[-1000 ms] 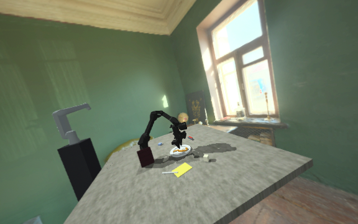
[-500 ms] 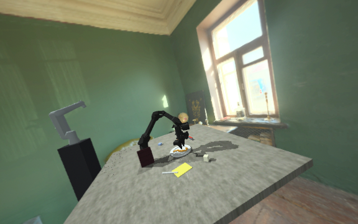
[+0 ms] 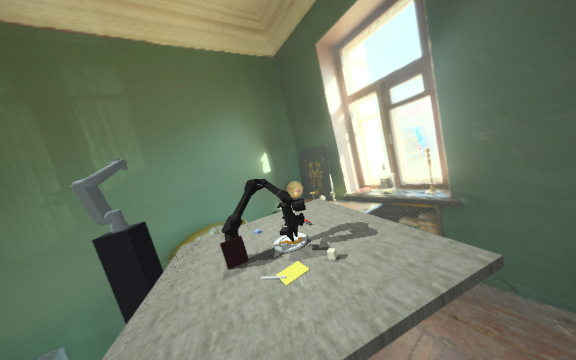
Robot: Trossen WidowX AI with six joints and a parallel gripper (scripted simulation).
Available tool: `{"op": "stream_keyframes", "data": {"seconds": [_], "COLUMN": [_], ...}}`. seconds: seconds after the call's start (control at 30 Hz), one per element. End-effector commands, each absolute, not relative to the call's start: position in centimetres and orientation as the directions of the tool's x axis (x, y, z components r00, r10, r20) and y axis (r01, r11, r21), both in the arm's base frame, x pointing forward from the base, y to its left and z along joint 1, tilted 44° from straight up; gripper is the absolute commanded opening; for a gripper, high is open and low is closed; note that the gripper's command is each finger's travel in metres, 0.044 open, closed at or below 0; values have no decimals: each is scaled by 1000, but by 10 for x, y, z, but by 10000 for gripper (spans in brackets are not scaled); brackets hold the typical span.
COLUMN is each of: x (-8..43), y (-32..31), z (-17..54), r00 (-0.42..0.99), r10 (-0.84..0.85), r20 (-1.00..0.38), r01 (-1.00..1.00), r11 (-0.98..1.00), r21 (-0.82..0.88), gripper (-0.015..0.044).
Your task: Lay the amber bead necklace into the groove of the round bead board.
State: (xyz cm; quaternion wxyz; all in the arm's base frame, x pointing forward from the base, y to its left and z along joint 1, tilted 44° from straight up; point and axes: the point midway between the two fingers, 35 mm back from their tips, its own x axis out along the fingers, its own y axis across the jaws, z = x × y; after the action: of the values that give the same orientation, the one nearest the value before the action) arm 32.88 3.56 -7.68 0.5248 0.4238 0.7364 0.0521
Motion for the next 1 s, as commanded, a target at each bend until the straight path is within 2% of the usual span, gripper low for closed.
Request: {"op": "stream_keyframes", "data": {"seconds": [0.0,0.3,0.63,0.97], "x": [326,324,325,325], "y": [41,47,45,45], "z": [-83,-90,-87,-87], "r00": [-95,-98,-97,-97], "r10": [684,685,681,681], "r20": [-723,-722,-726,-726], "r01": [579,582,574,574], "r11": [629,628,634,634], "r21": [519,517,518,518], "gripper": [250,250,0,0]}}
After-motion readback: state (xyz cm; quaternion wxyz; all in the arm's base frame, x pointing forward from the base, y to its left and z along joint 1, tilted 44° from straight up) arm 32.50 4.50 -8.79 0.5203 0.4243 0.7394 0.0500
